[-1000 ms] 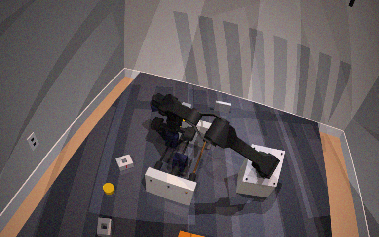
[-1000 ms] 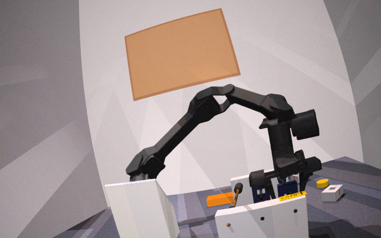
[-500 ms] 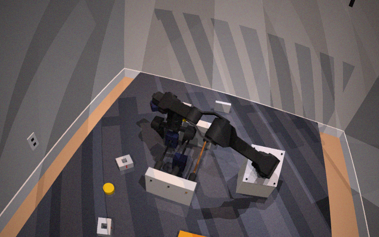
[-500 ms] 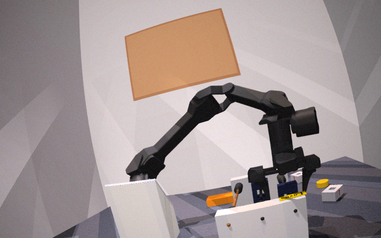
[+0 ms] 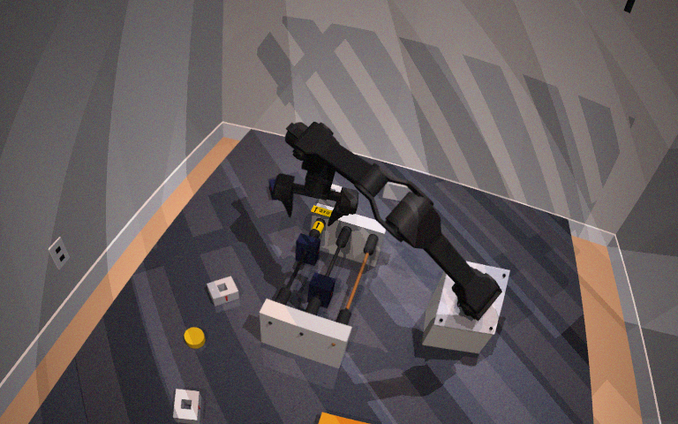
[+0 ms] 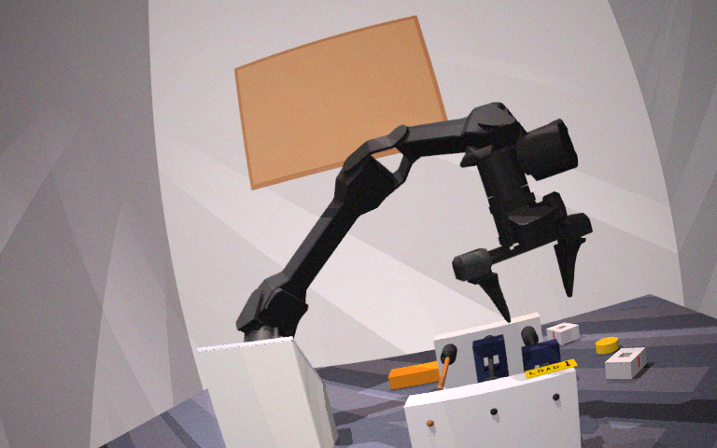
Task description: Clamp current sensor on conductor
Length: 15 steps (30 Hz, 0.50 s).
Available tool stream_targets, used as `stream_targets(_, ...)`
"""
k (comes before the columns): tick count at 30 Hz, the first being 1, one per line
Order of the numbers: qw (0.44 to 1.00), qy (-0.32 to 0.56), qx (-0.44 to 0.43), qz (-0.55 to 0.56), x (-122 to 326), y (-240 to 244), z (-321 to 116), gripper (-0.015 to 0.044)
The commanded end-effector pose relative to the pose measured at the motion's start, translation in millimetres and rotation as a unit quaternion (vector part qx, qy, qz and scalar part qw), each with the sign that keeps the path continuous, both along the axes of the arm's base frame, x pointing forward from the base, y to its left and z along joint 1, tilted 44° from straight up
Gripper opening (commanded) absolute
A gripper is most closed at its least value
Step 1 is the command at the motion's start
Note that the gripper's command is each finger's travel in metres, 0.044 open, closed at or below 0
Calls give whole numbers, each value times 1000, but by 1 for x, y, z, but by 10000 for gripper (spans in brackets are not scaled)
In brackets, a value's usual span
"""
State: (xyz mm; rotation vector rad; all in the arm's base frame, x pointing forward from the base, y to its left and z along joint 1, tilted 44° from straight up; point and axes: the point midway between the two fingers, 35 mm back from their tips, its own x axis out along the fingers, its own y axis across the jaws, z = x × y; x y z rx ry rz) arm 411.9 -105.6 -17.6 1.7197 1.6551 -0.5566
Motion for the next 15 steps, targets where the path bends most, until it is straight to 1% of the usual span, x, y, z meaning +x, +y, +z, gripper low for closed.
stream_targets(1, 992, -118, 0, 35, -13, -19, -19, 440)
stream_targets(4, 967, -243, -18, 77, -24, -30, -32, 440)
stream_targets(8, 905, -398, -66, 130, -45, -42, -45, 440)
stream_targets(11, 840, -503, -118, 170, -63, -46, -50, 440)
stream_targets(15, 728, -617, -202, 221, -90, -47, -52, 440)
